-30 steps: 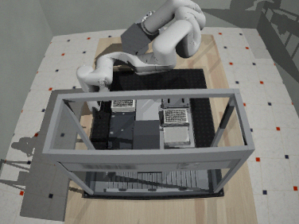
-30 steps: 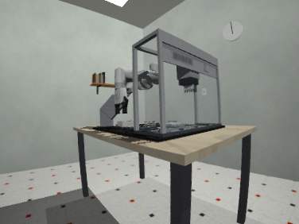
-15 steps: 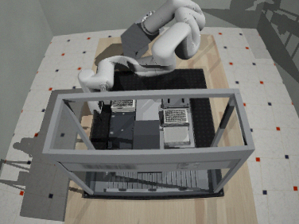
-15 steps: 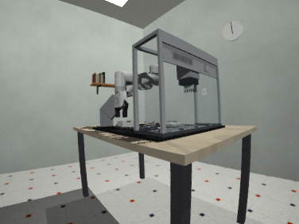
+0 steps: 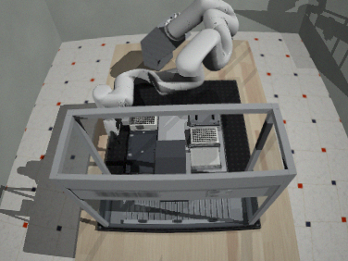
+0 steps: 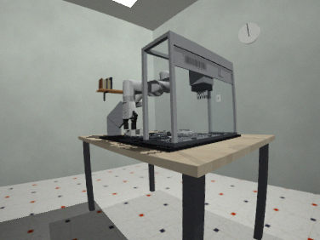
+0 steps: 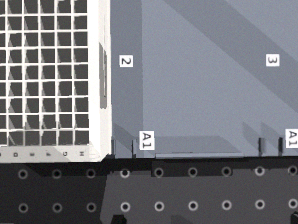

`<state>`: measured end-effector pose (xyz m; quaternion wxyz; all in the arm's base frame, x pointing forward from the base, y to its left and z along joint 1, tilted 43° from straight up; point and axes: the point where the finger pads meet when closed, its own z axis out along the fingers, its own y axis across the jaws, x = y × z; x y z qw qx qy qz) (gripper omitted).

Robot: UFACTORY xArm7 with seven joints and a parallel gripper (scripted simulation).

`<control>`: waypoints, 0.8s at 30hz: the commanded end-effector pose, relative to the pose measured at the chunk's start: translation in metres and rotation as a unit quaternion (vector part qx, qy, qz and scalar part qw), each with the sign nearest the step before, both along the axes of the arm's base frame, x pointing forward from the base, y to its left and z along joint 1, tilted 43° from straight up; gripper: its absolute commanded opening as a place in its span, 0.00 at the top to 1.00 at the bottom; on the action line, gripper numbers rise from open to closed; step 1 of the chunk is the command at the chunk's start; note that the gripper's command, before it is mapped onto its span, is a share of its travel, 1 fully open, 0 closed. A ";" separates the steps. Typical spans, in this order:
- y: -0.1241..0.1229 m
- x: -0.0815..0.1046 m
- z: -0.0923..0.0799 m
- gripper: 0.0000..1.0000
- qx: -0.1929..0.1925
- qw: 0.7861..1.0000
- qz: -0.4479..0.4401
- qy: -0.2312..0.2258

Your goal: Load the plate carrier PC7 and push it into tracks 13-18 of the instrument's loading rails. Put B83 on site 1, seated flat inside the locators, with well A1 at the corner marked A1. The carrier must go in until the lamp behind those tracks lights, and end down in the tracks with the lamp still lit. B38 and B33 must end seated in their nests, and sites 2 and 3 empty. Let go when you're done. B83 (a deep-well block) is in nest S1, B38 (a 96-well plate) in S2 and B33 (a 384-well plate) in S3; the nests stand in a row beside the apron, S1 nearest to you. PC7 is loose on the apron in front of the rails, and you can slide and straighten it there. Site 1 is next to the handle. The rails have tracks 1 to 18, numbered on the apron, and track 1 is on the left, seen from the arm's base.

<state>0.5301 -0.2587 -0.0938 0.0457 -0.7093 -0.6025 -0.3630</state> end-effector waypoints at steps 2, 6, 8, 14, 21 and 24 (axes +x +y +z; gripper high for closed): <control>0.000 0.003 -0.004 0.00 -0.002 1.000 -0.002 -0.001; 0.004 0.006 -0.009 0.00 -0.002 1.000 -0.002 -0.001; 0.005 0.008 -0.011 0.00 -0.002 1.000 -0.002 -0.001; 0.010 0.012 -0.019 0.00 -0.002 1.000 -0.002 -0.001; 0.014 0.016 -0.025 0.00 -0.002 1.000 -0.002 -0.001; 0.014 0.016 -0.025 0.00 -0.002 1.000 -0.002 -0.001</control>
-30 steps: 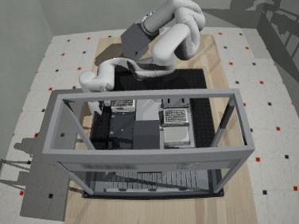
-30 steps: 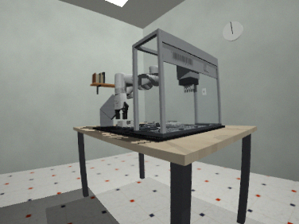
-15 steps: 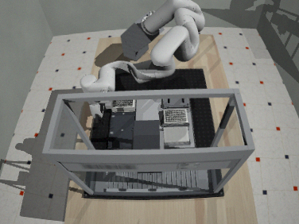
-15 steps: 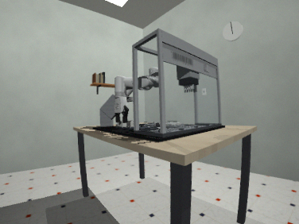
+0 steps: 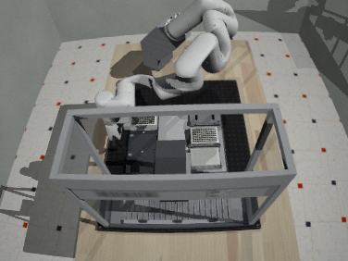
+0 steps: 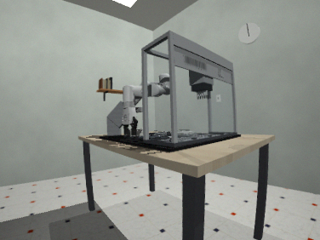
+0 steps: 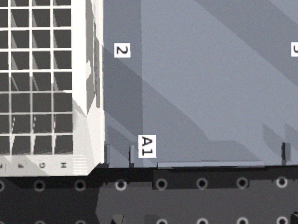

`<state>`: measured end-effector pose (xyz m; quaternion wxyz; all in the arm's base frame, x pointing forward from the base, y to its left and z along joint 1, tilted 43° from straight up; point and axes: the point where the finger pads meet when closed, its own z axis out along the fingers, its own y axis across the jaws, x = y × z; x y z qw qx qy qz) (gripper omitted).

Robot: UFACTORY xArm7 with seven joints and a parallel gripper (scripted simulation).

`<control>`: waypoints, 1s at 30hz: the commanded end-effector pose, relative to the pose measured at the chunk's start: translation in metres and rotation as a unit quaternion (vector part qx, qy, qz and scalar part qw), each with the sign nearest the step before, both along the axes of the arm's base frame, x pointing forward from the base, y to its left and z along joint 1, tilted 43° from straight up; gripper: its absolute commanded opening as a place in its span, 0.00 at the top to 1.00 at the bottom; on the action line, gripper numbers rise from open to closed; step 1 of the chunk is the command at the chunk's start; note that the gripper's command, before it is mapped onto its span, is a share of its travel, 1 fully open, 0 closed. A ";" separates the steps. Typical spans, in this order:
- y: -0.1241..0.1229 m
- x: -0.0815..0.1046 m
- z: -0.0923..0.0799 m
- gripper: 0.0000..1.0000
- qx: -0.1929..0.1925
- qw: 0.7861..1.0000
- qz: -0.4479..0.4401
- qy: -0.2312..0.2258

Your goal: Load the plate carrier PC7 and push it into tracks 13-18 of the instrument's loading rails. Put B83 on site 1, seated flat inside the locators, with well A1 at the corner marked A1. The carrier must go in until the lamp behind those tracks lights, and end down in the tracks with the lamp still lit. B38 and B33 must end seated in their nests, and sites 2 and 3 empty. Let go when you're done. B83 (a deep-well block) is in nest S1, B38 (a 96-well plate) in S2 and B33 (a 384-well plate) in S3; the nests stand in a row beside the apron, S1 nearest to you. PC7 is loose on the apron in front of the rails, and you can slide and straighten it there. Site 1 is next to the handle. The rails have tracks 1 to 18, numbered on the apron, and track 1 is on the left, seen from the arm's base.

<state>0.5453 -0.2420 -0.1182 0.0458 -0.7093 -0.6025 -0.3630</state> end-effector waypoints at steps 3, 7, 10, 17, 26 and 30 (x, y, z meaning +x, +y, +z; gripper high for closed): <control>-0.002 0.001 0.000 0.00 -0.002 1.000 -0.002 -0.001; -0.002 0.001 0.000 0.00 -0.002 1.000 -0.002 -0.001; -0.002 0.002 -0.001 0.00 -0.002 1.000 -0.002 -0.001; 0.000 0.003 -0.004 0.00 -0.002 1.000 -0.002 -0.001; 0.003 0.006 -0.009 0.00 -0.002 1.000 -0.002 -0.001; 0.004 0.007 -0.009 0.00 -0.002 1.000 -0.002 -0.001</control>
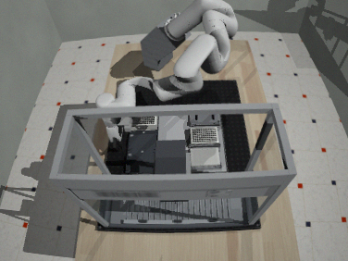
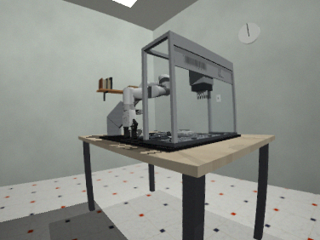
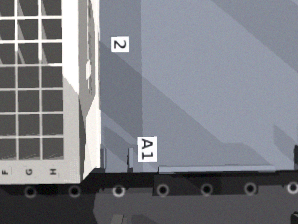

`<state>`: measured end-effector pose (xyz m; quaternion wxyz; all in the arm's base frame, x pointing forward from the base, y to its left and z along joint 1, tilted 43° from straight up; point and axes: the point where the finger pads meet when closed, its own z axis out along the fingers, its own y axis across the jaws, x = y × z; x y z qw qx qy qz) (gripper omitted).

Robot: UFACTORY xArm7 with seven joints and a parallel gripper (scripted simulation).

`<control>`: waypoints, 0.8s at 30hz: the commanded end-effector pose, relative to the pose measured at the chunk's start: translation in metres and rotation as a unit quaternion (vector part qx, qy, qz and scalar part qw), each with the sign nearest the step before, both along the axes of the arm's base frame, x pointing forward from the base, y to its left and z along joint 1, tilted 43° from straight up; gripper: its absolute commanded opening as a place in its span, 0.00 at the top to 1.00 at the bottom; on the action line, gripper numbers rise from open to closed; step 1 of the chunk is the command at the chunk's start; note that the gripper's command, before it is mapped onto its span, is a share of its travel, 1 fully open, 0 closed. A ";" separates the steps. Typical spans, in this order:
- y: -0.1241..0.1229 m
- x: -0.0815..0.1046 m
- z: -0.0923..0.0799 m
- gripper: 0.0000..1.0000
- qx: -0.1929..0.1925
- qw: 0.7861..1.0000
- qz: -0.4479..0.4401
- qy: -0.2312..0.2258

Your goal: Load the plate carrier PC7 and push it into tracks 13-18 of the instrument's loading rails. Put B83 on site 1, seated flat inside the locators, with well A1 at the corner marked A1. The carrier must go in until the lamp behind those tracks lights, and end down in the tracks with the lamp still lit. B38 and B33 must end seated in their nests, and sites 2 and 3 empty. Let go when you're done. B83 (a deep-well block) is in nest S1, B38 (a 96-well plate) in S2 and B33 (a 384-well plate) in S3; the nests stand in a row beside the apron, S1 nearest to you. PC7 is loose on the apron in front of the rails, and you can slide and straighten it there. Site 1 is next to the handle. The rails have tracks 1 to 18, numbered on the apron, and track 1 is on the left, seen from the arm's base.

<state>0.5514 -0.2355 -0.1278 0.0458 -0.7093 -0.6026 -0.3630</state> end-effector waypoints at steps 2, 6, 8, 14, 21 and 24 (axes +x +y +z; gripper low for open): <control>-0.002 0.001 -0.001 0.00 -0.002 1.000 -0.002 -0.001; 0.000 0.003 -0.003 0.00 -0.002 1.000 -0.002 -0.001; 0.000 0.003 -0.004 0.00 -0.002 1.000 -0.002 -0.001; 0.001 0.004 -0.005 0.00 -0.002 1.000 -0.002 -0.001; 0.001 0.004 -0.005 0.00 -0.002 1.000 -0.002 -0.001; 0.001 0.004 -0.005 0.00 -0.002 1.000 -0.002 -0.001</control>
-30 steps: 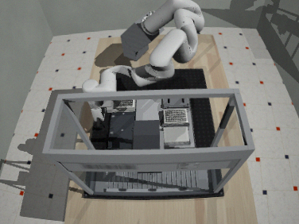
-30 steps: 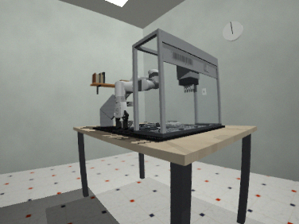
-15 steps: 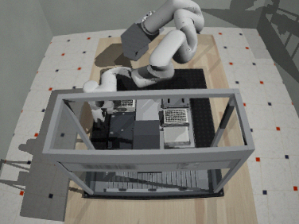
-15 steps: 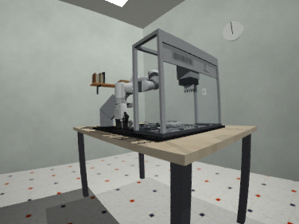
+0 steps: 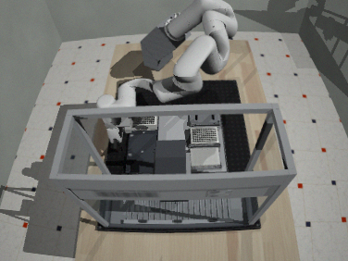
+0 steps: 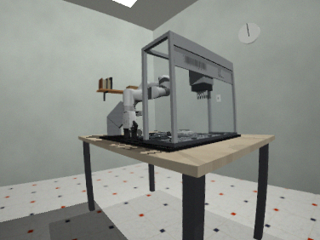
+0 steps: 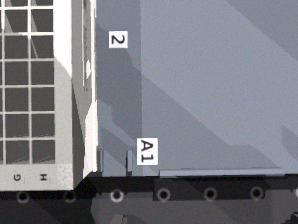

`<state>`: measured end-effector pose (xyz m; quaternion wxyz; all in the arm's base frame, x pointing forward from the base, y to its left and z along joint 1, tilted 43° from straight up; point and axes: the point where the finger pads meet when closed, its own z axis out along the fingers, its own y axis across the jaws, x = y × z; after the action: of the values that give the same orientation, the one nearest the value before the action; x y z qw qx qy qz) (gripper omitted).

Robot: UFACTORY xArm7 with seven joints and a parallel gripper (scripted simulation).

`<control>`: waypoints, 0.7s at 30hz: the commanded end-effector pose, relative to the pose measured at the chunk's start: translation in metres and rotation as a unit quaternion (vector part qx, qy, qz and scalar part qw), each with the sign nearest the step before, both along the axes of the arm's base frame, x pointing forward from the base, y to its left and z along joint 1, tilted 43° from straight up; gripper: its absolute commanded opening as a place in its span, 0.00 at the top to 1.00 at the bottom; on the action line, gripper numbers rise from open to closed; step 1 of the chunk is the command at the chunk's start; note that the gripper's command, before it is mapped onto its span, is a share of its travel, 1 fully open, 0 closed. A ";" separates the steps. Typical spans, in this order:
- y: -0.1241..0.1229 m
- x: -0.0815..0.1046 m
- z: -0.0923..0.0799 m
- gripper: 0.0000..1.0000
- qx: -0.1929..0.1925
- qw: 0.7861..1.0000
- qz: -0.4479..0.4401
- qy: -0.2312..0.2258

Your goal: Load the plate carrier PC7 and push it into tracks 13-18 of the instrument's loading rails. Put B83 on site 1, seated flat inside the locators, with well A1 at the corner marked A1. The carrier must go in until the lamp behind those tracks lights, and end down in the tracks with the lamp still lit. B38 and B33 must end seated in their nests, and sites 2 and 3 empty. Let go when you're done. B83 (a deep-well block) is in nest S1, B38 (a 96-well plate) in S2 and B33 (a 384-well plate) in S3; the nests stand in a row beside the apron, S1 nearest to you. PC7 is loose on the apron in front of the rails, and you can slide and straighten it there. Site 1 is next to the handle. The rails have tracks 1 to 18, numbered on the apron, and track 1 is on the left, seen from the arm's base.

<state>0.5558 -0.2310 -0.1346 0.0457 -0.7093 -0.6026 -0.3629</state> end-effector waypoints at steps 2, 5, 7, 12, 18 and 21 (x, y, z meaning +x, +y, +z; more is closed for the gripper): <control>-0.002 0.000 0.002 0.00 -0.002 1.000 -0.002 -0.001; -0.001 0.000 0.003 0.00 -0.002 1.000 -0.002 -0.001; -0.001 0.000 0.003 0.00 -0.002 1.000 -0.002 -0.001; 0.001 0.000 0.004 0.00 -0.002 1.000 -0.002 -0.001; 0.003 0.000 0.006 0.00 -0.002 1.000 -0.002 -0.001; 0.005 0.000 0.007 0.00 -0.002 1.000 -0.002 -0.001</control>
<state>0.5559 -0.2249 -0.1305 0.0458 -0.7093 -0.6026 -0.3630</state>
